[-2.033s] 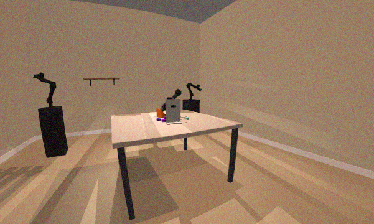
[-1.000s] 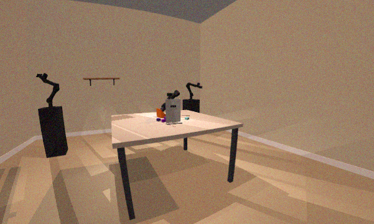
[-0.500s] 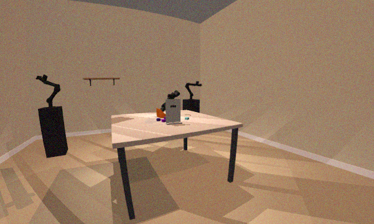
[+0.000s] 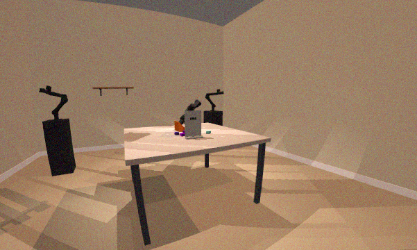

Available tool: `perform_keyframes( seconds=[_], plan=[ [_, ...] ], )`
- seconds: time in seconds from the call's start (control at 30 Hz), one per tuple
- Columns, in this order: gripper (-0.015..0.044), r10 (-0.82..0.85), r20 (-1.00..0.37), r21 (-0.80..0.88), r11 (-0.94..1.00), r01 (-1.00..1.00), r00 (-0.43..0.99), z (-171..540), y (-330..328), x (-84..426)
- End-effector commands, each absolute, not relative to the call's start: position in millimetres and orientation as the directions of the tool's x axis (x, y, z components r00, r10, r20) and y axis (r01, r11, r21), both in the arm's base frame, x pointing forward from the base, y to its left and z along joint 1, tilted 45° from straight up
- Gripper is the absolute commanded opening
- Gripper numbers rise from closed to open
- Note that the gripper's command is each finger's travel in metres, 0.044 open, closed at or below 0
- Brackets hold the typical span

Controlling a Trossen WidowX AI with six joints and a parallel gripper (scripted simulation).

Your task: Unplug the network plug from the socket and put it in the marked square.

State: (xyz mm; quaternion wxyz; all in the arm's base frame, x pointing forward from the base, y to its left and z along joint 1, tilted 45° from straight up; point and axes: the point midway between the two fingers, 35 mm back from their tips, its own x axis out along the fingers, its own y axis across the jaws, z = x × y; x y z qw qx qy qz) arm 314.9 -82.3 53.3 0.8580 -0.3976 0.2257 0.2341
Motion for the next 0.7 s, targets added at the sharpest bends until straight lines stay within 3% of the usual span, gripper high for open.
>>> perform_keyframes(
  seconds=[0.0,0.33,0.67],
  plan=[
    [0.0,0.312,-0.583,-0.543,0.537,-0.646,0.75,48.4,-70.9,313.0],
    [0.0,0.547,-0.545,-0.463,0.435,-0.772,0.635,46.2,-39.8,303.4],
    [0.0,0.561,-0.54,-0.459,0.429,-0.778,0.627,42.0,-34.3,303.9]
  ],
)
